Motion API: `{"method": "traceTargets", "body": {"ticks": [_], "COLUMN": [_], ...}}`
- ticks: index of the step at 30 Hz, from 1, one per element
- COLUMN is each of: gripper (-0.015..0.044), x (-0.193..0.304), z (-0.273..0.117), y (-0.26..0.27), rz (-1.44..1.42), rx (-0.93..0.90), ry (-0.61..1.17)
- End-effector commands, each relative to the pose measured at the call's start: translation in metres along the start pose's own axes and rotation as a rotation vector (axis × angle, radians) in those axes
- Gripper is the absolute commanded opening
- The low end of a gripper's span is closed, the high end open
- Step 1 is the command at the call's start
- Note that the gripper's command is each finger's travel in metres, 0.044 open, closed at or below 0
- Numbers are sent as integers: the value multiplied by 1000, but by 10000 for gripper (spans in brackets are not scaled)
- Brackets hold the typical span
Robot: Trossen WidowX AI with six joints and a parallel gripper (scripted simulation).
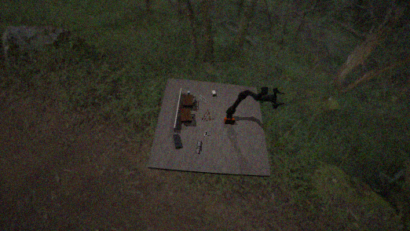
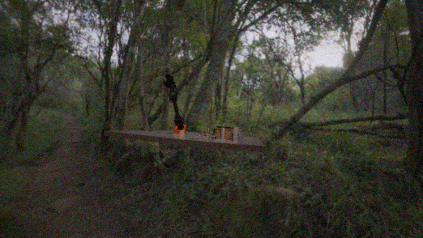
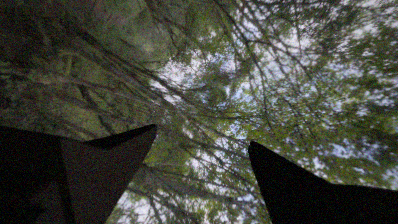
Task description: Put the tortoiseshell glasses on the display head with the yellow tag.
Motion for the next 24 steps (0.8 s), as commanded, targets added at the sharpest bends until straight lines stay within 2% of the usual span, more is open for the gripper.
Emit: {"method": "traceTargets", "body": {"ticks": [1,8,11,17,21,24], "gripper": [426,440,361,204,200,200], "x": [0,0,20,86,105,135], "z": [0,0,-11,-58,-80,-113], "y": [0,0,3,15,26,33], "rz": [0,0,29,138,261,315], "rx": [0,0,-29,-126,-174,-215], "ry": [0,0,63,297,410,544]}}
Point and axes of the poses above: the point midway between the two fingers, 35 mm back from their tips, its own z axis out along the fingers, its own y axis across the jaws, x = y × z, the point moved 7 cm from there along -z, back along the fingers, and after that the axes turned 3 degrees about -z, right-handed, at the moved point
